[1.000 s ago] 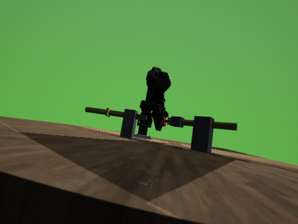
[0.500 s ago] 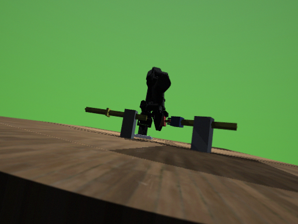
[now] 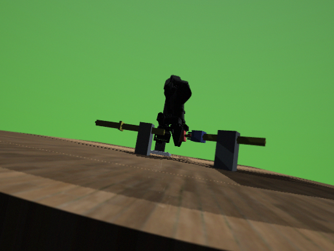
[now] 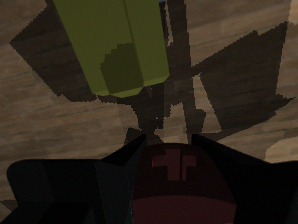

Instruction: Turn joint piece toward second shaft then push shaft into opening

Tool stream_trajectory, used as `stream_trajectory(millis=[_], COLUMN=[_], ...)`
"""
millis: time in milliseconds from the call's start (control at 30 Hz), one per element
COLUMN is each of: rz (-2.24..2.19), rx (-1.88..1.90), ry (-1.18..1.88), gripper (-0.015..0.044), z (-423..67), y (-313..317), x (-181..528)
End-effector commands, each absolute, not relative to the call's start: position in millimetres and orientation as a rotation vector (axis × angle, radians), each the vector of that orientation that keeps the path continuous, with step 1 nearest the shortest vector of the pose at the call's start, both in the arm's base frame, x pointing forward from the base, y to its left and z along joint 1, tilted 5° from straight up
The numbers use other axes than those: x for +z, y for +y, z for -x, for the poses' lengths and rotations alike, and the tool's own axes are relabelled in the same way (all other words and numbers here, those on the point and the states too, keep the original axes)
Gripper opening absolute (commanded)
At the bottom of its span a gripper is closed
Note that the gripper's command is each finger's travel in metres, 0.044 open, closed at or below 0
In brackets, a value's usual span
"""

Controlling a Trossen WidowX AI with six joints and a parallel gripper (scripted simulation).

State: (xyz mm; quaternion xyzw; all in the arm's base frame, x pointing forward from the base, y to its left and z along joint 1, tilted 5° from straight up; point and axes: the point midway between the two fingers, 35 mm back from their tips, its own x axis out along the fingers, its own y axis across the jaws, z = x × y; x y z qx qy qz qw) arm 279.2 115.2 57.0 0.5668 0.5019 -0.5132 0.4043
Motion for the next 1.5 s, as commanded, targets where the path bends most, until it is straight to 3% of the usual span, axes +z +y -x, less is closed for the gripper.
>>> stream_trajectory(millis=[0, 567, 1267, 1467], rz=[-1.431, -1.187, -1.187, -1.187], rx=[-1.296, -1.256, -1.260, -1.260], ry=[1.267, 1.248, 1.248, 1.248], gripper=[0.0000, 0.0000, 0.0000, 0.0147], z=[-279.2, -287.6, -287.3, -287.3], y=[115.2, 113.6, 113.2, 113.2], x=[57.0, 64.7, 64.4, 64.4])
